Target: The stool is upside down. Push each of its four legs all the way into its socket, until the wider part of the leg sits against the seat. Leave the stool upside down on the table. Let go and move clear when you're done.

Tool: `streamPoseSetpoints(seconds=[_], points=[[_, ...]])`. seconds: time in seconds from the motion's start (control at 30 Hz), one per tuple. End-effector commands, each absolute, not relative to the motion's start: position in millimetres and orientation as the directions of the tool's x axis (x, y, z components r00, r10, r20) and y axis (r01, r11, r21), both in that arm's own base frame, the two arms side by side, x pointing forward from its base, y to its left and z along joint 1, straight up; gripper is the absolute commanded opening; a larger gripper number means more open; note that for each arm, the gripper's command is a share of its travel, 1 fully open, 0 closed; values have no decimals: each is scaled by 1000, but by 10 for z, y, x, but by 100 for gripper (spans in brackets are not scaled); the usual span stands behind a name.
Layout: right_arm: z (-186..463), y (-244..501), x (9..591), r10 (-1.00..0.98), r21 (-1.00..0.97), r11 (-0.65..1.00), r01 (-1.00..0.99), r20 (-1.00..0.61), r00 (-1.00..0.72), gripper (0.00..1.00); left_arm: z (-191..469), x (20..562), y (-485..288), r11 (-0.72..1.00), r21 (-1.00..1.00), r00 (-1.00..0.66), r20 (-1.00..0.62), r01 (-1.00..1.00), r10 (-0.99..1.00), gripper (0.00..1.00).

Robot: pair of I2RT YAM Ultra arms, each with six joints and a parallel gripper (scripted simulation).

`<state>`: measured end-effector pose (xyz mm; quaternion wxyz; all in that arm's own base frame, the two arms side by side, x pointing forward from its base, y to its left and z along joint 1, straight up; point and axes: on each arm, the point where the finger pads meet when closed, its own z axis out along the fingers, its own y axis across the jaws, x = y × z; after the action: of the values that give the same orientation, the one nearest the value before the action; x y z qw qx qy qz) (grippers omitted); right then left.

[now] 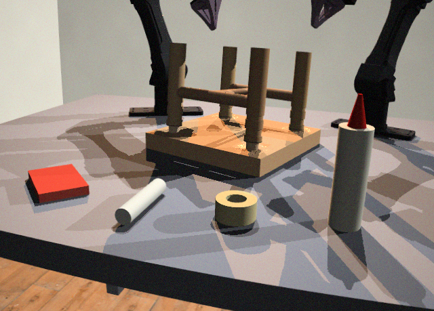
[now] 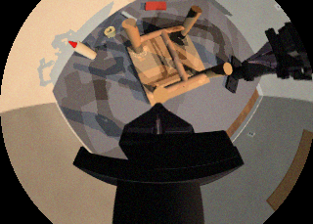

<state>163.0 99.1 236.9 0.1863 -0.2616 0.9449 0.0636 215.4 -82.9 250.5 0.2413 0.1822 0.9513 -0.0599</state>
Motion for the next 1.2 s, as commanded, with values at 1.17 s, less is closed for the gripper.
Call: streamPoseSetpoints(seconds=[1.17], points=[[2601, 42, 3211, -1, 7, 1000, -4, -408, -913, 0, 2649, 4054, -883, 978, 4, -894, -405, 207, 191, 0]])
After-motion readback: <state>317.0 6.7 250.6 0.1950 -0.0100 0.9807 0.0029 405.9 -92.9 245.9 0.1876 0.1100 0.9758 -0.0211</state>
